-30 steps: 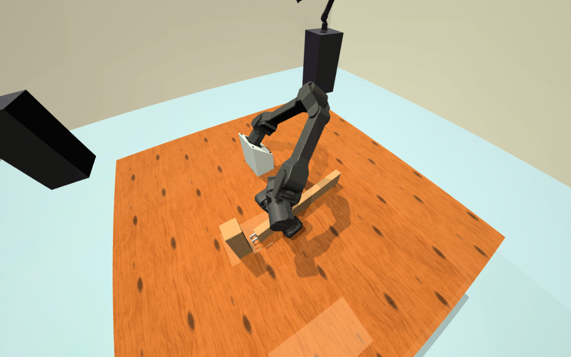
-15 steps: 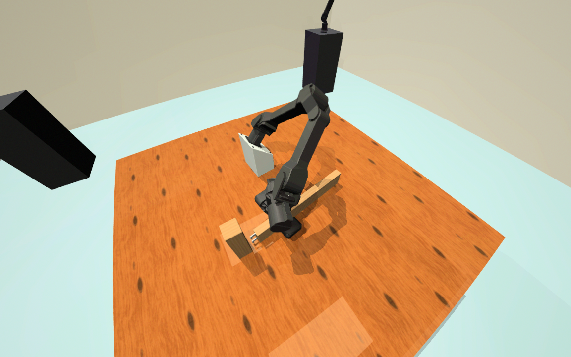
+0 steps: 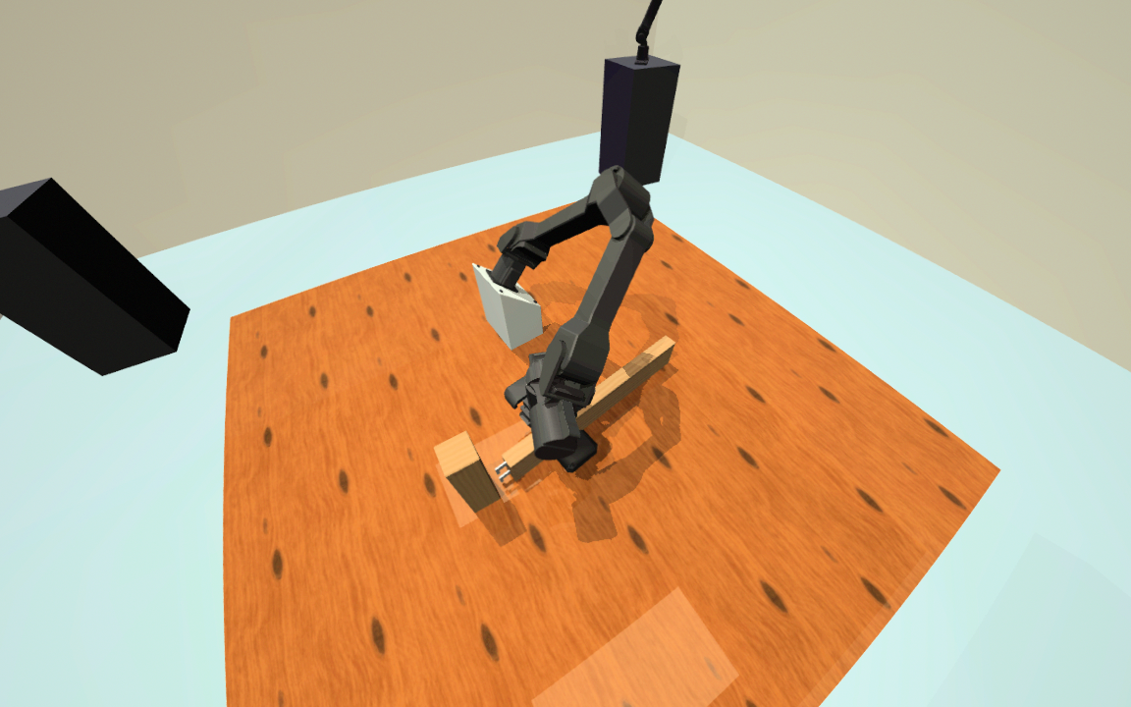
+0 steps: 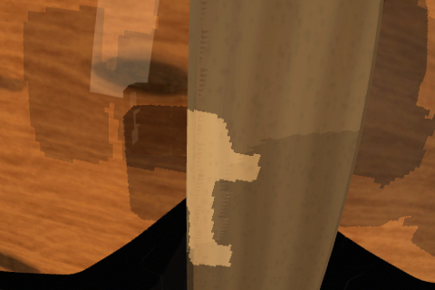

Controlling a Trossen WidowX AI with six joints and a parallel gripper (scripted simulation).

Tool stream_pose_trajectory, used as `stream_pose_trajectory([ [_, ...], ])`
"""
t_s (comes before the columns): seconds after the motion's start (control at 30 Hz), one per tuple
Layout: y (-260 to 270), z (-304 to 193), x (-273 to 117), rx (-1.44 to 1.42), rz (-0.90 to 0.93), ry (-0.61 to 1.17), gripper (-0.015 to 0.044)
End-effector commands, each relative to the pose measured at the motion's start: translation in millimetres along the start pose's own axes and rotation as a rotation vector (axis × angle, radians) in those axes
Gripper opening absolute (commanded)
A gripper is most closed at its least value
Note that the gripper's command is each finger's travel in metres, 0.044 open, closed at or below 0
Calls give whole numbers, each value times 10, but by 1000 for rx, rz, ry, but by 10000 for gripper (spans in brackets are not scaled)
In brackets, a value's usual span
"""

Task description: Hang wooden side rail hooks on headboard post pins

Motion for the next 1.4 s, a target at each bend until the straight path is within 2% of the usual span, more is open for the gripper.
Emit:
stream_pose_trajectory([
  [0.0, 4, 0, 8, 5, 0, -5, 0],
  [0.77, -112, 5, -4, 158, 0, -5, 0],
  [1.37, -190, 5, -6, 161, 0, -5, 0],
])
Point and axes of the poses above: the point midway between the two fingers, 35 mm back from their tips, its own x axis out along the fingers, its own y axis across the jaws, z = x × y, the point moved 8 cm from there along -x, back along the fingers, and after that the axes turned 8 degrees about x, right-handed, at the moved point
